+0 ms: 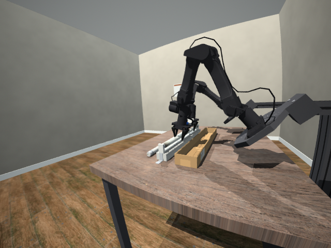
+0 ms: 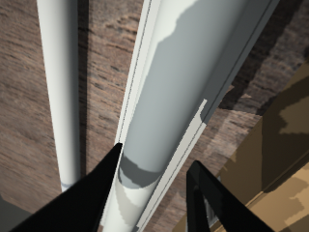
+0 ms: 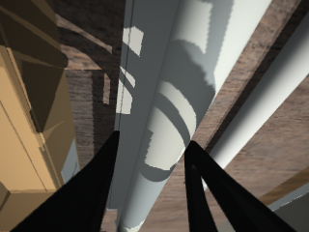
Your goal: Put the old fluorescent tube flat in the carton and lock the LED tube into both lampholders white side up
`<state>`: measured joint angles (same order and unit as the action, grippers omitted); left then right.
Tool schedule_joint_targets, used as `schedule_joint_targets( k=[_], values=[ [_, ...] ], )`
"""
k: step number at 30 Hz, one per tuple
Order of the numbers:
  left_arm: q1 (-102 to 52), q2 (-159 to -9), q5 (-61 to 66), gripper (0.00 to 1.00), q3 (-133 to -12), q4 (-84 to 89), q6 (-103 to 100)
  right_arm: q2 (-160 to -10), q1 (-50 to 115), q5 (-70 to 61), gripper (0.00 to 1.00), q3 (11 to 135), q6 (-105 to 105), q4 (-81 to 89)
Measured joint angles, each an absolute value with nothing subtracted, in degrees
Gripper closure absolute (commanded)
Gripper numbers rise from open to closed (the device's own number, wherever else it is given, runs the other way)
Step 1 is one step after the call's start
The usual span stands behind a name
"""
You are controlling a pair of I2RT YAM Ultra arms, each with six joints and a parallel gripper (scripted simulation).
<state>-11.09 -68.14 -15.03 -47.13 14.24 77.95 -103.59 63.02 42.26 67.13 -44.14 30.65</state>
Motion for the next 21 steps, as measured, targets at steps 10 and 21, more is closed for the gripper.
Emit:
schedule_joint_targets(
  k=[10, 21],
  values=[
    [-11.09, -68.14, -15.03, 0.51, -47.13, 14.24, 77.95, -103.59, 63.07, 42.15, 0.51, 67.13, -44.14, 30.98],
    [-12.14, -64.18, -16.03, 0.51, -47.22, 17.50, 77.41, -102.08, 65.25, 42.74, 0.51, 67.99, -41.89, 34.96]
  ],
)
